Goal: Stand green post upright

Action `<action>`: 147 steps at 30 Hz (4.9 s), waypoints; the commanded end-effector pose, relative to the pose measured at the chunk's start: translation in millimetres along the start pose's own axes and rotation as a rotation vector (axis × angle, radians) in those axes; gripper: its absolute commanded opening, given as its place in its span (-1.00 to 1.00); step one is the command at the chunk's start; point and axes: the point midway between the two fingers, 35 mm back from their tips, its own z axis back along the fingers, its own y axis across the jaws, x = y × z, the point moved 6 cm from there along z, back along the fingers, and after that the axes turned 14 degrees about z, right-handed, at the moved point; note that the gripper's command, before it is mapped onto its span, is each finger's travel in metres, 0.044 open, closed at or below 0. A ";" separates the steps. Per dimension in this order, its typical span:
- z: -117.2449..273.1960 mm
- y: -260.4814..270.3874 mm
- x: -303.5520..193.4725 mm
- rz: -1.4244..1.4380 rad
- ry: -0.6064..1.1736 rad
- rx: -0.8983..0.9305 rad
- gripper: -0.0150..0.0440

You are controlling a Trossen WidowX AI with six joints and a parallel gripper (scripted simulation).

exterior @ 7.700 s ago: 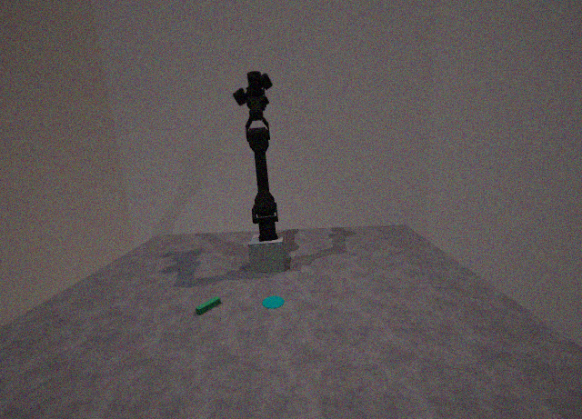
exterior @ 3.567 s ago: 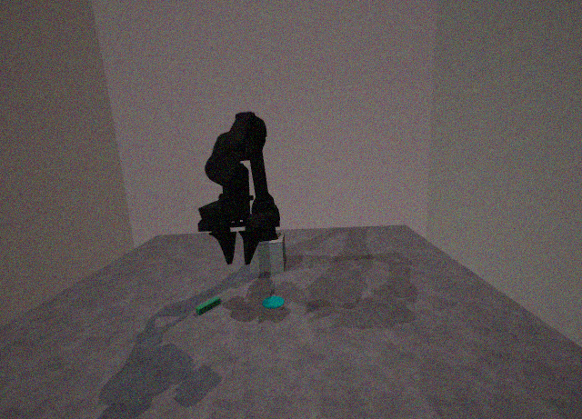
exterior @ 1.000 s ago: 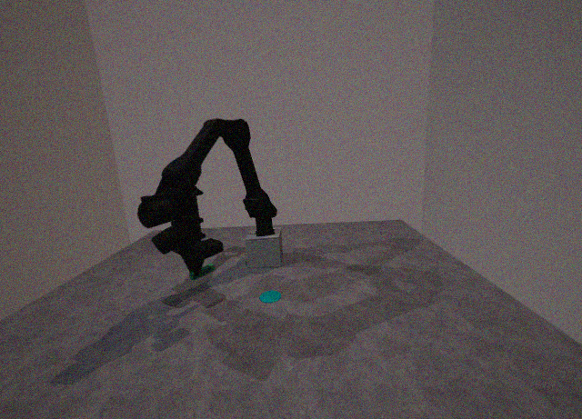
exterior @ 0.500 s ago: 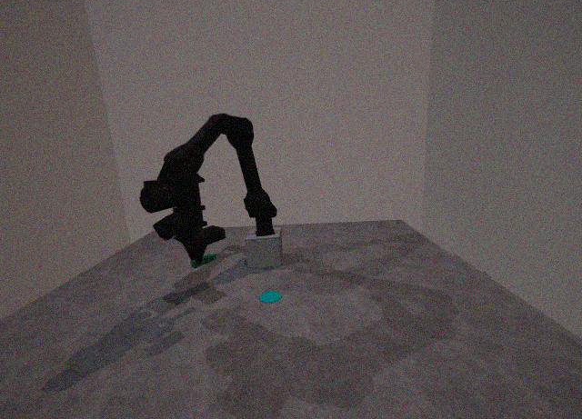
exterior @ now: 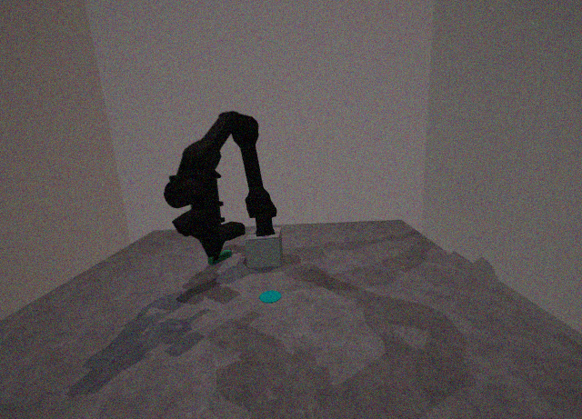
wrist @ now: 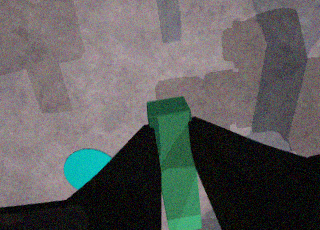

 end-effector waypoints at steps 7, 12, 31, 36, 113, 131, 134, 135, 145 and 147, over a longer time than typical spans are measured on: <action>3.5 27.6 -14.6 0.032 0.005 0.003 -0.42; 5.1 41.1 -21.7 0.052 0.005 0.004 -0.42; 10.4 86.3 -54.2 0.125 0.009 0.009 -0.42; 11.5 96.5 -63.9 0.145 0.010 0.010 -0.42; -36.6 143.7 -89.4 0.335 -0.446 -0.168 -0.42; -44.4 149.6 -96.1 0.353 -0.574 -0.199 -0.42; -45.5 150.4 -97.4 0.355 -0.595 -0.203 -0.42; -45.8 150.7 -97.9 0.355 -0.602 -0.205 -0.42; -48.9 152.8 -102.6 0.359 -0.673 -0.217 -0.42; -49.4 153.1 -103.6 0.359 -0.687 -0.219 -0.42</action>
